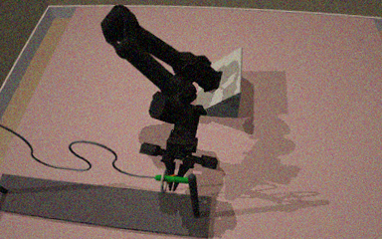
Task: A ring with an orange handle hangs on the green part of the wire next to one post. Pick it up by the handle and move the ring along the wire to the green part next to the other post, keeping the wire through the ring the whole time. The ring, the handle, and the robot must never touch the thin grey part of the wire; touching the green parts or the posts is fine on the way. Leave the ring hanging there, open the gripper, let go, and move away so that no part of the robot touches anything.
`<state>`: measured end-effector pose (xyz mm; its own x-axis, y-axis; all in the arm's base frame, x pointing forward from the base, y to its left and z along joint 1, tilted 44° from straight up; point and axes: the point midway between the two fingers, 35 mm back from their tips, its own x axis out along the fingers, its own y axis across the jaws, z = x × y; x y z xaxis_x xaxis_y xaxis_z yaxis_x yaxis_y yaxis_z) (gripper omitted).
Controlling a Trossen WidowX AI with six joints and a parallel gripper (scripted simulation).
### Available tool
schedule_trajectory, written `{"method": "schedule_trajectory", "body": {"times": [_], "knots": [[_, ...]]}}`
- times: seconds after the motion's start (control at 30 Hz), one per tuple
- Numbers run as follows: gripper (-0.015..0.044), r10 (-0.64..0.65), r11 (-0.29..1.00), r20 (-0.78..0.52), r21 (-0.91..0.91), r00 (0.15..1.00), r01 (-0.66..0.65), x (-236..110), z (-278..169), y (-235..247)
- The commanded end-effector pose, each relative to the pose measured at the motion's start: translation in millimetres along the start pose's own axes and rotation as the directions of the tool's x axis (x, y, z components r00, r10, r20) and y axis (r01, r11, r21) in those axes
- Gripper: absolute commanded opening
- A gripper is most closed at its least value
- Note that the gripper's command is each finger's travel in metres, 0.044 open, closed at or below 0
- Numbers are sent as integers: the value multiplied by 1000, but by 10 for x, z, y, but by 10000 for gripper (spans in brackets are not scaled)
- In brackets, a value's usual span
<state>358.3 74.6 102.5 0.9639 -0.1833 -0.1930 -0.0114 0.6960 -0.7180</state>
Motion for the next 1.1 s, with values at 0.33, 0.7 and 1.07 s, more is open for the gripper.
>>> {"method": "schedule_trajectory", "body": {"times": [0.33, 0.7, 1.07], "knots": [[86, 0, 1000, 0, 0, 1000, 0, 0, 0, 0], [160, 4, 1000, -1, -2, 1000, -4, -249, 17, 9], [160, 6, 1000, -1, -6, 1000, -6, -498, -2, 12]]}}
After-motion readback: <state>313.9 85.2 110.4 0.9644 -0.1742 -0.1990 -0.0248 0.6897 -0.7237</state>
